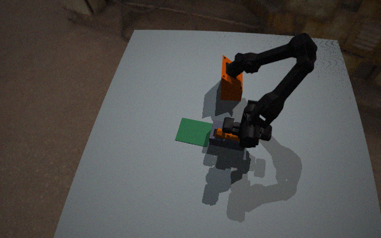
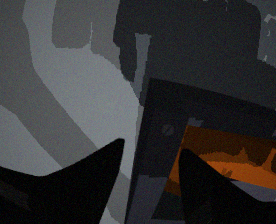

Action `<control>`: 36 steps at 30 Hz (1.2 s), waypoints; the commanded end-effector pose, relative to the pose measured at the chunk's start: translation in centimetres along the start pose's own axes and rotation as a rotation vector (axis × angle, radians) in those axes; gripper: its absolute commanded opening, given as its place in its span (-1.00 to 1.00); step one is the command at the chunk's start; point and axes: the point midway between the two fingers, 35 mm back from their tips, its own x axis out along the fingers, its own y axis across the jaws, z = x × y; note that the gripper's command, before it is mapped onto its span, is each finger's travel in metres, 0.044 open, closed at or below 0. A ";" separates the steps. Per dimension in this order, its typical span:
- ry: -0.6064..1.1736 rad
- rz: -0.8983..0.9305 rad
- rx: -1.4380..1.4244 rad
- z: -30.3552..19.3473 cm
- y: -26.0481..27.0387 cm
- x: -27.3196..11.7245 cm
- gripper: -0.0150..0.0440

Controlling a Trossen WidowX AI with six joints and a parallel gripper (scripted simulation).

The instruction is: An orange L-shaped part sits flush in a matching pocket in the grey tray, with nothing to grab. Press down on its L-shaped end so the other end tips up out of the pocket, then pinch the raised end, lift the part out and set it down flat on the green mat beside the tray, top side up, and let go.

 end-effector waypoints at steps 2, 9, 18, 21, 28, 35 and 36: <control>0.008 0.004 0.011 -0.3 -0.1 1.0 0.12; 0.008 0.005 0.011 -0.4 -0.1 1.8 0.12; 0.008 0.005 0.011 -0.4 -0.1 1.8 0.12; 0.008 0.005 0.011 -0.4 -0.1 1.8 0.12; -0.002 0.006 0.004 -0.1 0.0 1.4 0.12; 0.007 0.005 0.010 -0.3 0.9 0.4 0.12; 0.008 0.005 0.011 -0.3 1.1 0.3 0.12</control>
